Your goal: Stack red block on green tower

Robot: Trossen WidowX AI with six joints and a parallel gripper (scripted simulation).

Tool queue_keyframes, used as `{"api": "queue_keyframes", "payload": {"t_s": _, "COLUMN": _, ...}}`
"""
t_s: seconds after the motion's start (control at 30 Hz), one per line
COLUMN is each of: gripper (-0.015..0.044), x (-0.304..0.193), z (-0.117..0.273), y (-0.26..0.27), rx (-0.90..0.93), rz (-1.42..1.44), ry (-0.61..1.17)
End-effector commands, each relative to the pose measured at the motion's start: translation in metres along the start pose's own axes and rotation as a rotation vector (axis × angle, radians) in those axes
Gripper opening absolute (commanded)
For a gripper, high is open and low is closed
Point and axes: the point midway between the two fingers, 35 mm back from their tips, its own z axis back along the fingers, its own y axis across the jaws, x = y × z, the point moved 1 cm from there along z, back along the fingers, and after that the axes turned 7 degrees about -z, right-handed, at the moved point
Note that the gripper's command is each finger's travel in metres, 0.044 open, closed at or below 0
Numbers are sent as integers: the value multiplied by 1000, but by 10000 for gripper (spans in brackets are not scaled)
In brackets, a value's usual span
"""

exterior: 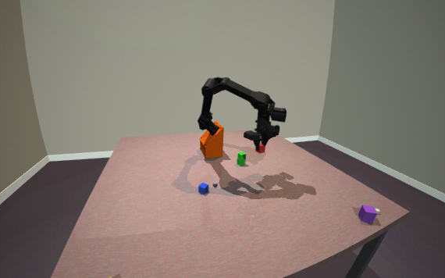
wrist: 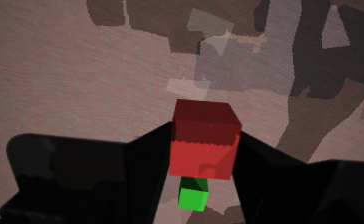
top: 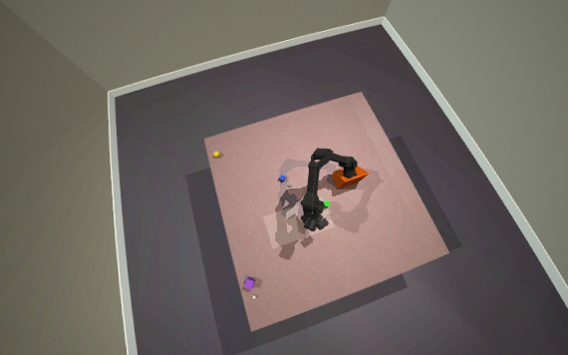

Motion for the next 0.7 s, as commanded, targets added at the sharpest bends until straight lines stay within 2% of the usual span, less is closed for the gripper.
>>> {"api": "queue_keyframes", "payload": {"t_s": 0.0, "gripper": 0, "x": -17, "z": 1, "y": -1, "rx": 4, "rz": -4, "ry": 3}}
{"api": "queue_keyframes", "payload": {"t_s": 0.67, "gripper": 0, "x": -94, "z": 0, "y": -12, "rx": 4, "rz": -1, "ry": 7}}
